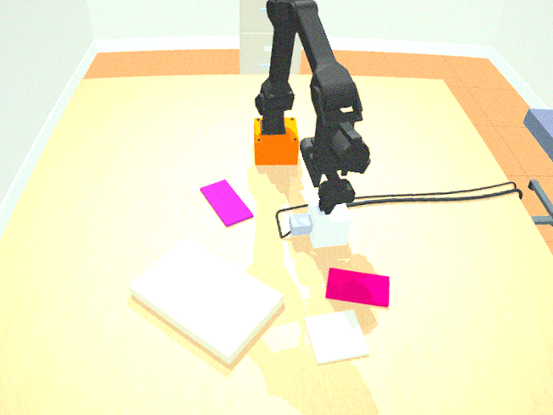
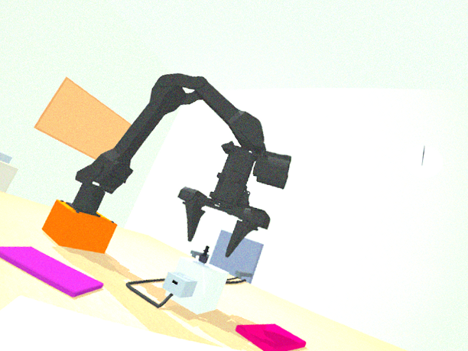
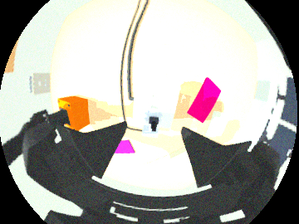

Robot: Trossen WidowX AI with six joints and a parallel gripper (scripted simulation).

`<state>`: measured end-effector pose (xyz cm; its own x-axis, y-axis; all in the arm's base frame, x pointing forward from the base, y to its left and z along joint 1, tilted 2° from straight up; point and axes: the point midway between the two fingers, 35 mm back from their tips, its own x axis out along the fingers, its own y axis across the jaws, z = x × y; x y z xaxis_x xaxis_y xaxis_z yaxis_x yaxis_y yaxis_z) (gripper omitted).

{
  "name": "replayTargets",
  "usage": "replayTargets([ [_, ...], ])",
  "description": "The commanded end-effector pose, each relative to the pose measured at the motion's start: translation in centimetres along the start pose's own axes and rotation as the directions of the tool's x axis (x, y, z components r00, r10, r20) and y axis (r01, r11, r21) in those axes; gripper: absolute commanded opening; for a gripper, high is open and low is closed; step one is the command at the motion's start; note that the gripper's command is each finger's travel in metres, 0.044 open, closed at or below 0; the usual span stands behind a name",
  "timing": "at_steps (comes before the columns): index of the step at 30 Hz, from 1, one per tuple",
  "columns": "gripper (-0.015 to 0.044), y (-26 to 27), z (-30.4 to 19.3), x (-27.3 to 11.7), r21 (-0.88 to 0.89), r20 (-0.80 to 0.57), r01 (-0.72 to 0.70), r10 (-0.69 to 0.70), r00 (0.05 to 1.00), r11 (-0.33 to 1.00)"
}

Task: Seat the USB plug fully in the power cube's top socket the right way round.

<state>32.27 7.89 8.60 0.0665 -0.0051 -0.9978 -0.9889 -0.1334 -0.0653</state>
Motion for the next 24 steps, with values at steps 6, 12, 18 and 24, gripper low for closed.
replayTargets([
  [6,0.0204,-0.02,0.0,-0.03,0.0,0.0,0.001,-0.001,1.0,1.0],
  [12,0.0046,-0.02,0.0,-0.03,0.0,0.0,0.001,-0.001,1.0,1.0],
  [18,0.0,-0.02,0.0,-0.03,0.0,0.0,0.001,-0.001,1.0,1.0],
  [24,0.0,-0.02,0.0,-0.03,0.0,0.0,0.001,-0.001,1.0,1.0],
])
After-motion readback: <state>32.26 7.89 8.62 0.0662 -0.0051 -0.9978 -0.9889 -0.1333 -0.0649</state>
